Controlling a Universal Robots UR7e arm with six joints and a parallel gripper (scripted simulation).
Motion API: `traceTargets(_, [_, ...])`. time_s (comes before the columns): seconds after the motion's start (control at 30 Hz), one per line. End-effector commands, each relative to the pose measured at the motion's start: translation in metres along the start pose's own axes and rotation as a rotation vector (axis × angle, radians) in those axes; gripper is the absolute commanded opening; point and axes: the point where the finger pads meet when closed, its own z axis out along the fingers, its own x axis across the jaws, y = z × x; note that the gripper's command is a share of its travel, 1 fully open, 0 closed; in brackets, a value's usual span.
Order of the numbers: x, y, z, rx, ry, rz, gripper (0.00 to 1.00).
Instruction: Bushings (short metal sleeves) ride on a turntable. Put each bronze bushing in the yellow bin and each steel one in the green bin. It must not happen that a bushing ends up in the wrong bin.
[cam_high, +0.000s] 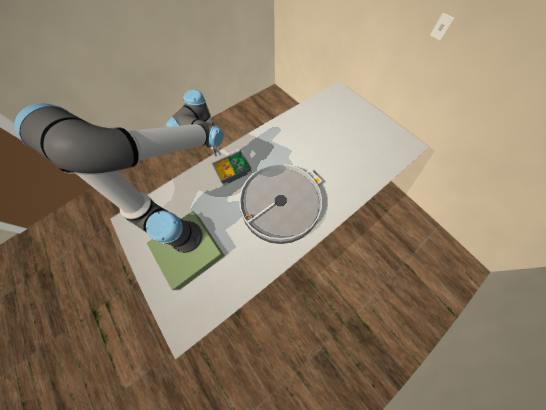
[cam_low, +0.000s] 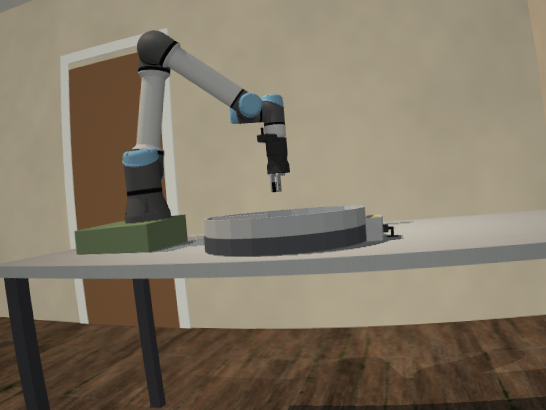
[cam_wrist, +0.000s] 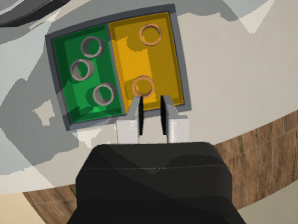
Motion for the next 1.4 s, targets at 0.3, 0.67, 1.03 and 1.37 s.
traceTargets(0.3, [0.0,0.0,0.0,-0.001,-0.001,0.0,0.42])
traceTargets(0.67, [0.0,0.0,0.0,-0.001,-0.001,0.0,0.42])
traceTargets(1.03, [-0.008,-0.053,0.001,-0.001,-0.001,-0.044,0.4])
traceTargets(1.37, [-0.018,-0.118,0.003,-0.001,-0.001,-0.096,0.4])
